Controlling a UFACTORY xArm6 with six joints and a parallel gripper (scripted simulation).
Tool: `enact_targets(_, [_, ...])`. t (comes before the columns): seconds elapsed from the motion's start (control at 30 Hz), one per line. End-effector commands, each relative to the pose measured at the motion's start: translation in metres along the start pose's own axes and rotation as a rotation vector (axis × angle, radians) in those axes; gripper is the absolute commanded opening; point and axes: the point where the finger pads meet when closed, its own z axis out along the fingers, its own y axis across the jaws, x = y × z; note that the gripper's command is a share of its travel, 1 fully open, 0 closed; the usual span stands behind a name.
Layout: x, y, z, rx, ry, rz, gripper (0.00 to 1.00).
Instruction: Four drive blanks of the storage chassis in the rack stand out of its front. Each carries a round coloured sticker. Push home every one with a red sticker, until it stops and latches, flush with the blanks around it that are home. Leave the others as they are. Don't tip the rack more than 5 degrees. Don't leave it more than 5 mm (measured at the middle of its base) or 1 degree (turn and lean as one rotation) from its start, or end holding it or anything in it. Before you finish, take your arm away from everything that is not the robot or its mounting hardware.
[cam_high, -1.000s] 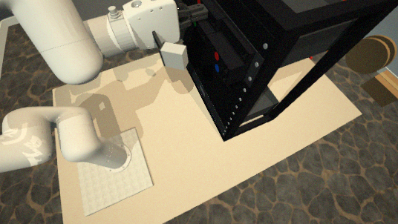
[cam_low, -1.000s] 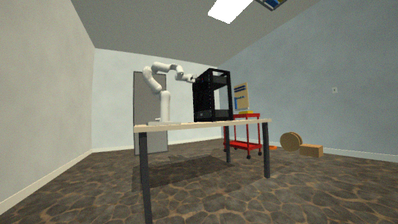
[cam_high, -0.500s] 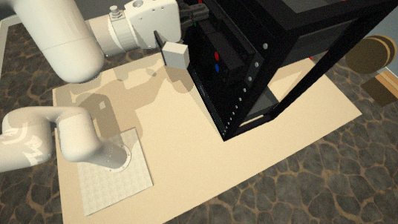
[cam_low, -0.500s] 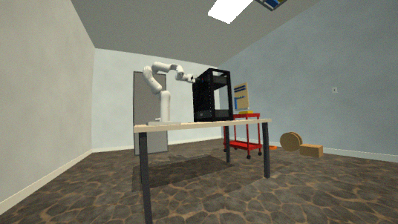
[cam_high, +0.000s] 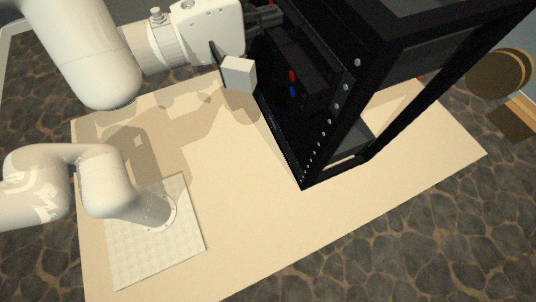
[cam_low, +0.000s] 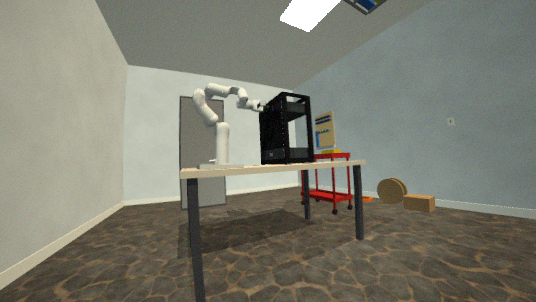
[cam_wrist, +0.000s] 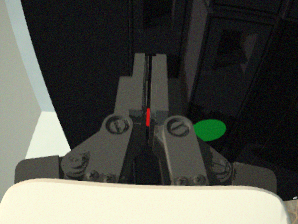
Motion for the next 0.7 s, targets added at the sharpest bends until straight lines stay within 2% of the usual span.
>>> enact_targets(0.0, [0.0004,-0.0026,0.0001,0.005,0.001,0.001,0.0])
enact_targets(0.67, [0.0005,-0.0028,0.0031,0.005,0.001,0.001,0.0])
